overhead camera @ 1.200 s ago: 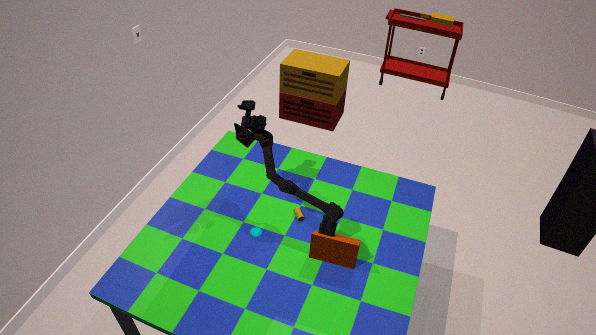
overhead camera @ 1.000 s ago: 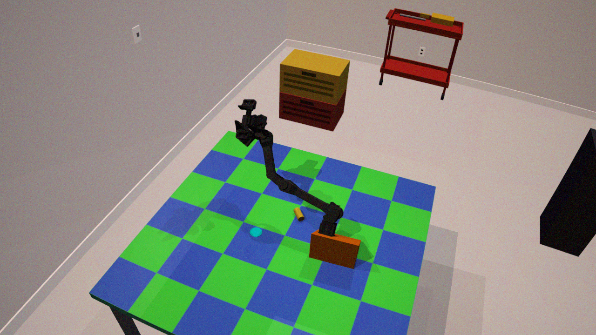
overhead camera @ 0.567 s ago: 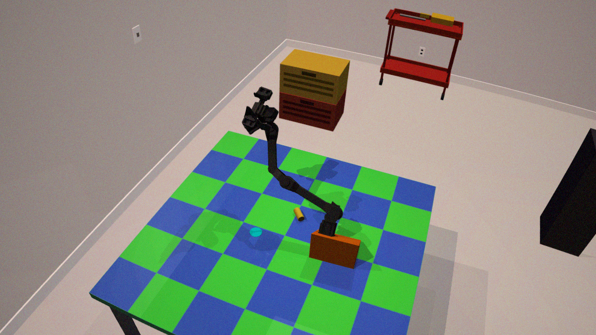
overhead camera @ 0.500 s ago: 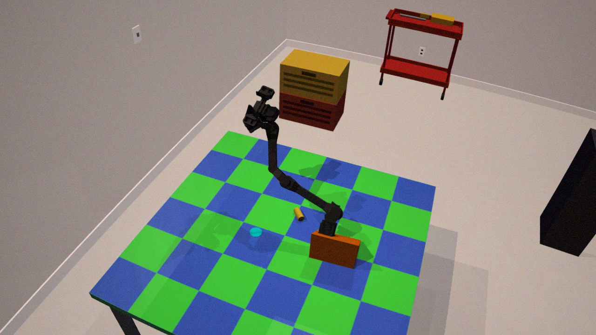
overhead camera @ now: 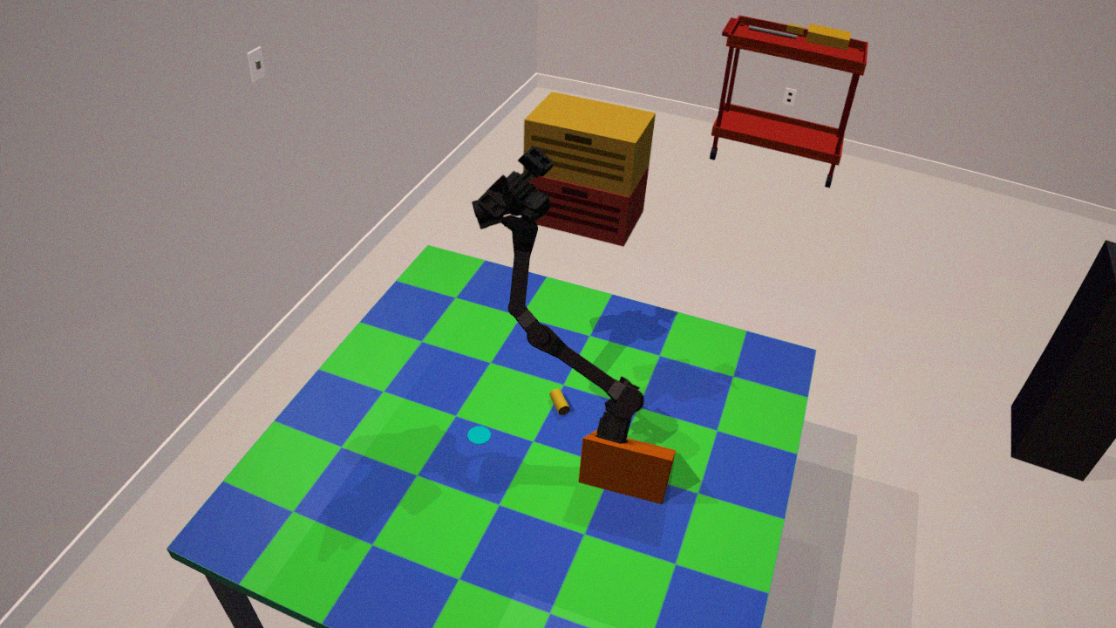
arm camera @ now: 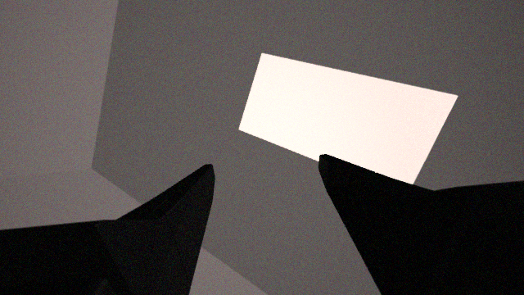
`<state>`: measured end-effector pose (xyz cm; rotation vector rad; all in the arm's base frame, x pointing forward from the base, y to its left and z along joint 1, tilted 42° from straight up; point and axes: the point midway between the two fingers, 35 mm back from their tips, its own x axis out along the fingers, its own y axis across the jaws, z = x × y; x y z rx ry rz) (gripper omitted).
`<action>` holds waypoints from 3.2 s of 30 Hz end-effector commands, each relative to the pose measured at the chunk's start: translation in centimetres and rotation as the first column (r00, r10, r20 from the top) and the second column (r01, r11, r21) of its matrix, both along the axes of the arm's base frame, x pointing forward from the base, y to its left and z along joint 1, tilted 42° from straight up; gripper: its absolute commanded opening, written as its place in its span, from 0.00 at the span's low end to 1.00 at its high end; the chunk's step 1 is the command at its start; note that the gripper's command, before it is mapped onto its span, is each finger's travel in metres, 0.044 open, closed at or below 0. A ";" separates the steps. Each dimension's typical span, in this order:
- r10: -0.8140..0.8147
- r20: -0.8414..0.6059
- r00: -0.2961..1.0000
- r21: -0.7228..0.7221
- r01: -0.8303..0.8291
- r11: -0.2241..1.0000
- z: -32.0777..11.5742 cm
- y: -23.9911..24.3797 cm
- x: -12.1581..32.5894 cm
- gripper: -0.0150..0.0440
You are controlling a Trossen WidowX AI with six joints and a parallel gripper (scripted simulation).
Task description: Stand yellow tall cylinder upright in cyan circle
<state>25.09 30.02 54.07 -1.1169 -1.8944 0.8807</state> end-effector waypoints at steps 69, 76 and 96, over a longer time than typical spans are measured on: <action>0.046 0.751 0.659 0.633 -0.737 0.235 7.8 -20.7 -36.9 0.78; -0.001 0.755 0.656 0.654 -0.752 0.087 7.3 -24.7 -37.9 0.78; -0.113 0.690 0.715 0.648 -0.679 -0.345 4.6 -36.1 -37.5 0.78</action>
